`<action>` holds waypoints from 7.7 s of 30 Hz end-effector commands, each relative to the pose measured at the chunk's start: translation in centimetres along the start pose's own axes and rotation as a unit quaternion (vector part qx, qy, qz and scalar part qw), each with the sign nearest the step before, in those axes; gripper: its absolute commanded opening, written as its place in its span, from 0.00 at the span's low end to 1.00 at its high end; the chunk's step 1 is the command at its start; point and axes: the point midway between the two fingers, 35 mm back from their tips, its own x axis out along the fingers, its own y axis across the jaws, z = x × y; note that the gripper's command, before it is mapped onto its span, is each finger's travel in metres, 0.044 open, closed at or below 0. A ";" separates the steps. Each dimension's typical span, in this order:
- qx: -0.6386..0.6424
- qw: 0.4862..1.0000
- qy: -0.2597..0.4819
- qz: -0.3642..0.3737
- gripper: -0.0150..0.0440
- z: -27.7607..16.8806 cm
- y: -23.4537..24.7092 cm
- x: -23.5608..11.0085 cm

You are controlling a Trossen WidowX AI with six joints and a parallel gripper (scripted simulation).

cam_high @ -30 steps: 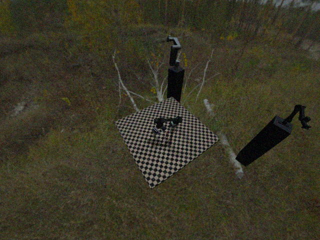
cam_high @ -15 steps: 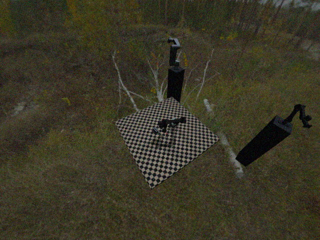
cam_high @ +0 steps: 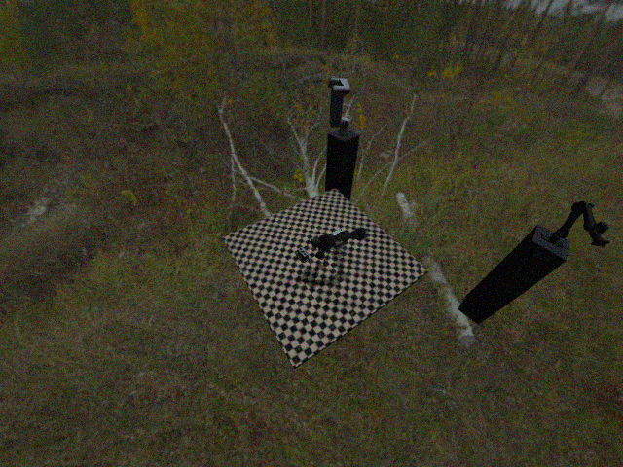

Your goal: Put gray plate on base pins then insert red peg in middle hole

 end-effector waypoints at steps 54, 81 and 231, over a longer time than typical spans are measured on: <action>0.002 1.000 0.007 -0.003 0.64 -0.5 -0.5 9.0; 0.002 1.000 0.003 -0.004 0.25 -0.1 -0.1 6.5; -0.003 1.000 -0.002 -0.001 0.25 19.5 1.1 3.2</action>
